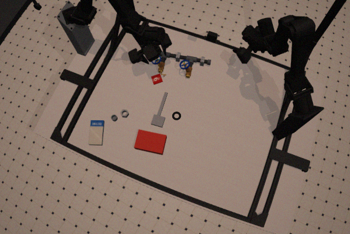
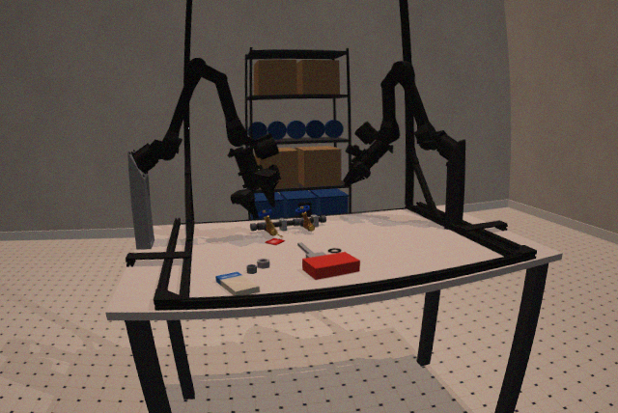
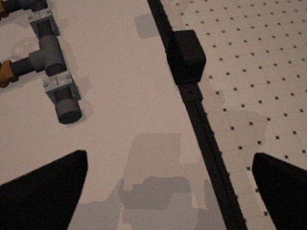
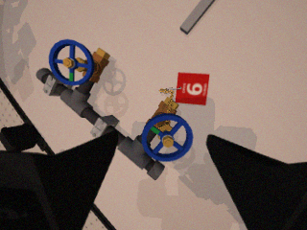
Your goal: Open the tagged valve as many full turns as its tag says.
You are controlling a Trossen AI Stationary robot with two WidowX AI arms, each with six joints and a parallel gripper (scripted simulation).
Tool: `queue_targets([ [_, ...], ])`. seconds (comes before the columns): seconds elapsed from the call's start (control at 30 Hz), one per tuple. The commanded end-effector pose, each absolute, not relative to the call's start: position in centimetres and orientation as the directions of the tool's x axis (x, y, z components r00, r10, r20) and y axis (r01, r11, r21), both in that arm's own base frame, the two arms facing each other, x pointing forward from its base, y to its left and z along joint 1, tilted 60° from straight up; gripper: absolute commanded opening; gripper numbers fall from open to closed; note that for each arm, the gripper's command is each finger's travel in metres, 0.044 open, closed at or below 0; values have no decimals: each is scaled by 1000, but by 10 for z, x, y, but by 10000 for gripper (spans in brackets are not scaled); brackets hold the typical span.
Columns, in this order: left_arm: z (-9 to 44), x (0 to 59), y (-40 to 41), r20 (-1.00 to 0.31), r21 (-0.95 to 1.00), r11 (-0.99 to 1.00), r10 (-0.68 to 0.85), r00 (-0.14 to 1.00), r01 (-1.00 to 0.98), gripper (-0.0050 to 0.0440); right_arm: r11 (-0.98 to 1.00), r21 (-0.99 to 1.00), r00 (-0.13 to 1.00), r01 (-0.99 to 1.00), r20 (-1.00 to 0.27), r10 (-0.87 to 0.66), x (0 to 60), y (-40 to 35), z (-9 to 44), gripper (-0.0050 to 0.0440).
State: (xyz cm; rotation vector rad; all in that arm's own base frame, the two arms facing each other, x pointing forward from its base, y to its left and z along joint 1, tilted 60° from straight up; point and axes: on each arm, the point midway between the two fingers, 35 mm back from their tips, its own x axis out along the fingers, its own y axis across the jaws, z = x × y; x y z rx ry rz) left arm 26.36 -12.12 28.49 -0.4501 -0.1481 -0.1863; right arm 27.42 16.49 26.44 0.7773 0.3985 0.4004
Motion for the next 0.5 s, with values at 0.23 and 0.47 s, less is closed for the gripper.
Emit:
queue_targets([
  [0.23,285,264,-121,182,-417,884,-146,972,211,400,656,723,842,-216,-203,500,289,173,259,400],
  [0.47,285,264,-121,182,-417,884,-146,972,211,400,661,714,835,-231,-203,511,299,178,256,400],
])
